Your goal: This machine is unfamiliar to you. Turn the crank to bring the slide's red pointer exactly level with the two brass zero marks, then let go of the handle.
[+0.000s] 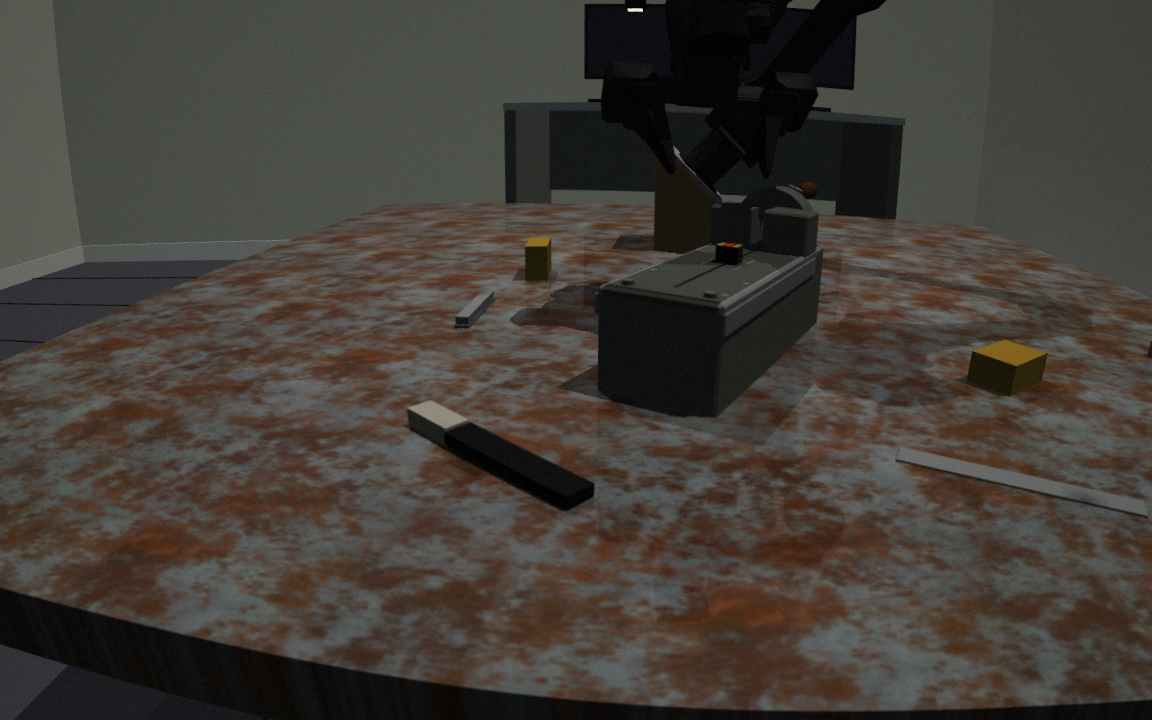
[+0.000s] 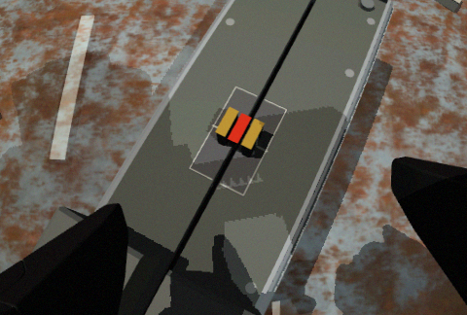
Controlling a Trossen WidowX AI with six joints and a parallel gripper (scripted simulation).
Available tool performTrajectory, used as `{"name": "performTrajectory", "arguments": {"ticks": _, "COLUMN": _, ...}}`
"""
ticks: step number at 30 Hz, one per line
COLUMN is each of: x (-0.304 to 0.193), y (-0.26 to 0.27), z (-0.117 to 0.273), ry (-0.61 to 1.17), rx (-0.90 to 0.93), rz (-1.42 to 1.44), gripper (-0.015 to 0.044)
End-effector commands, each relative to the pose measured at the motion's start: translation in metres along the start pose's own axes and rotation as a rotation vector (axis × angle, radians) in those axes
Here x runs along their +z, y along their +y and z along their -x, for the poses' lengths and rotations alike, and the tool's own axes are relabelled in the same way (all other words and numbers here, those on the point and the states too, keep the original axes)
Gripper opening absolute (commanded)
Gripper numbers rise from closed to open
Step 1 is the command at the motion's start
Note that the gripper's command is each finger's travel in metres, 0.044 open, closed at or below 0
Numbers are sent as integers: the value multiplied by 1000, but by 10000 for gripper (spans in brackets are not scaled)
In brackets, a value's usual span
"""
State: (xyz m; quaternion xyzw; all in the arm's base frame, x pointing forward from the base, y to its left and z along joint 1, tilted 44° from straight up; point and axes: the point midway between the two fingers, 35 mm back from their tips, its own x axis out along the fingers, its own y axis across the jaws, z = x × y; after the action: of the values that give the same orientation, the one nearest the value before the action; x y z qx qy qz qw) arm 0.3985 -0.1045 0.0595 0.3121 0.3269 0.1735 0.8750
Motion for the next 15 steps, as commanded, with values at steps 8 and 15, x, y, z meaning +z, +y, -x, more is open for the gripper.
{"name": "performTrajectory", "arguments": {"ticks": 8, "x": 0, "y": 0, "z": 0, "ry": 0, "rx": -1, "rz": 0, "gripper": 256}}
{"name": "performTrajectory", "arguments": {"ticks": 15, "x": 0, "y": 0, "z": 0, "ry": 0, "rx": -1, "rz": 0, "gripper": 72}}
